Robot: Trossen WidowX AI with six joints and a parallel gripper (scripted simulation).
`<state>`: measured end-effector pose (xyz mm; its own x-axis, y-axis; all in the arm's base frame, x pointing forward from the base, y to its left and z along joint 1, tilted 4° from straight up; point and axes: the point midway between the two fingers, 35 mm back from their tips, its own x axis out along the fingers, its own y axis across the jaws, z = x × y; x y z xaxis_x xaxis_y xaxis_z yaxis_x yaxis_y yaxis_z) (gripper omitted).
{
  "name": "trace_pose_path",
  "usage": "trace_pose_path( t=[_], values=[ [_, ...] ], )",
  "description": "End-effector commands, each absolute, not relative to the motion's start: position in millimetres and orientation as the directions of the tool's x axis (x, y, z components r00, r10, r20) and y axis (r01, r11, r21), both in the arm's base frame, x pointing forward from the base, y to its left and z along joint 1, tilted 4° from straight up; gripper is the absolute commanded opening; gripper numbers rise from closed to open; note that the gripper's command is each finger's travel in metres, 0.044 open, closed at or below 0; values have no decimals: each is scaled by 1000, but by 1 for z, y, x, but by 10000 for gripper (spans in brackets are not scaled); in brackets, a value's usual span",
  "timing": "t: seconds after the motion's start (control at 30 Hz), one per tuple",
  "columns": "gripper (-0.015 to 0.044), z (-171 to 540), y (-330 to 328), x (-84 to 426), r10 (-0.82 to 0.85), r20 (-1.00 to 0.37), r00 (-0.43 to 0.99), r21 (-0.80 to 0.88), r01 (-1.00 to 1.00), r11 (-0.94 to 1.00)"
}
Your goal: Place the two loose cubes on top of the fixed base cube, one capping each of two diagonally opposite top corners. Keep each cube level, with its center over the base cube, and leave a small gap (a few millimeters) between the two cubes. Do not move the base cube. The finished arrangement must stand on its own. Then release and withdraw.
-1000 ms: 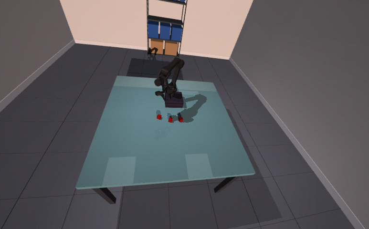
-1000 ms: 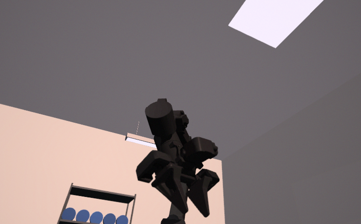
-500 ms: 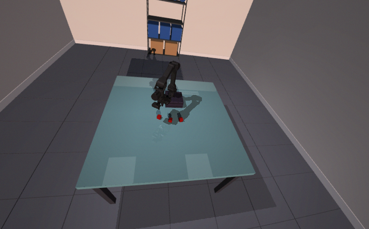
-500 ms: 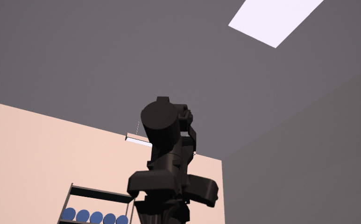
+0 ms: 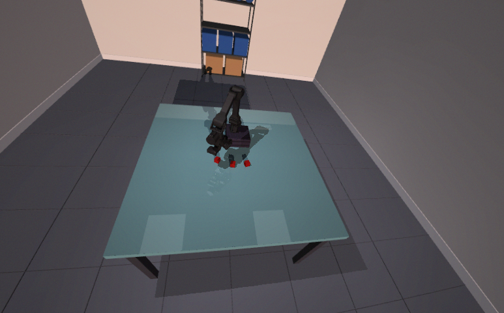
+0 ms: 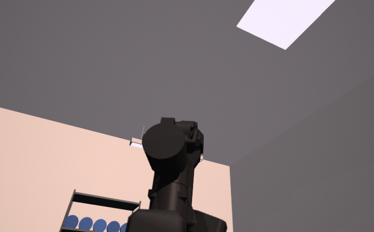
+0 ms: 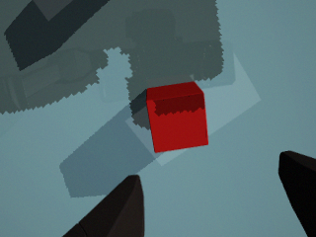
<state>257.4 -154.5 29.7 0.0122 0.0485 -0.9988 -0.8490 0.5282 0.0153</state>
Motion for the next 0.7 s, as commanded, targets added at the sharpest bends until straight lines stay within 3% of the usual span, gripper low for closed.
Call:
trace_pose_path(
  t=[0.0,0.67],
  values=[
    [265,1,-150,252,55,-998,-10,38,-851,524],
    [265,-26,-149,252,56,-998,-10,38,-851,524]
  ],
)
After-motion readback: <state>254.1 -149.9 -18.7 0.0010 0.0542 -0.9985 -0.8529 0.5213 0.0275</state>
